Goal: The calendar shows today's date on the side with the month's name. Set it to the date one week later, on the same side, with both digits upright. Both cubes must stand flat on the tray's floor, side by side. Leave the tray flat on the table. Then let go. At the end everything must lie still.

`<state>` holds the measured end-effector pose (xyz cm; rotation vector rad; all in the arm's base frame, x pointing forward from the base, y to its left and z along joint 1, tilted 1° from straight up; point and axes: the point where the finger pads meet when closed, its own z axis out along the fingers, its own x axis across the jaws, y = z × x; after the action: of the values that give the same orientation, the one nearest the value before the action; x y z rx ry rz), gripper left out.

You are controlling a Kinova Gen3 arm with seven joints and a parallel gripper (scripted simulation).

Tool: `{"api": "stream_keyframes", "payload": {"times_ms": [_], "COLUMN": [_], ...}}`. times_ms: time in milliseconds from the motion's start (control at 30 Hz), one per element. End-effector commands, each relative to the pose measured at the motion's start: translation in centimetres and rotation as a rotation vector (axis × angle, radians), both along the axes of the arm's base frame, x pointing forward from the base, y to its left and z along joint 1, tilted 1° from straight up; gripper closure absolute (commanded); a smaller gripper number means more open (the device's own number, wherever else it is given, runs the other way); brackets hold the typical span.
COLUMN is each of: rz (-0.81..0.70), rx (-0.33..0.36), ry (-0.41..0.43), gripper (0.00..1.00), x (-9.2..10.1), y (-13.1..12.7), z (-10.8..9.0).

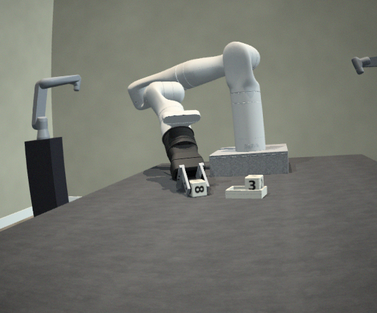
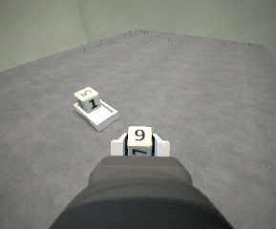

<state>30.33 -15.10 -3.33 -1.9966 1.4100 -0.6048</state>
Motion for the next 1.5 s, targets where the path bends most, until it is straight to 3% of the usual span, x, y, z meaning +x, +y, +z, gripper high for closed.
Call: {"api": "stream_keyframes", "payload": {"times_ms": [0, 533, 567, 700, 733, 900, 933, 1100, 1133, 1467], "rz": [0.0, 0.0, 0.0, 0.0, 0.0, 0.0, 0.0, 0.0, 0.0, 0.0], "rx": [-0.001, -0.001, -0.001, -0.001, -0.001, -0.001, -0.001, -0.001, -0.001, -0.001], "ry": [-0.001, -0.001, -0.001, -0.001, -0.001, -0.001, -0.001, -0.001, -0.001, -0.001], "gripper": [0.4, 0.4, 0.34, 0.34, 0.28, 0.22, 0.16, 0.1, 0.0, 0.0], "x": [0.01, 0.01, 0.01, 0.01, 0.01, 0.01, 0.01, 0.01, 0.01, 0.01], "y": [-0.01, -0.01, -0.01, -0.01, -0.01, -0.01, -0.01, -0.01, -0.01, -0.01], "z": [0.04, 0.04, 0.04, 0.04, 0.04, 0.04, 0.04, 0.04, 0.04, 0.04]}}
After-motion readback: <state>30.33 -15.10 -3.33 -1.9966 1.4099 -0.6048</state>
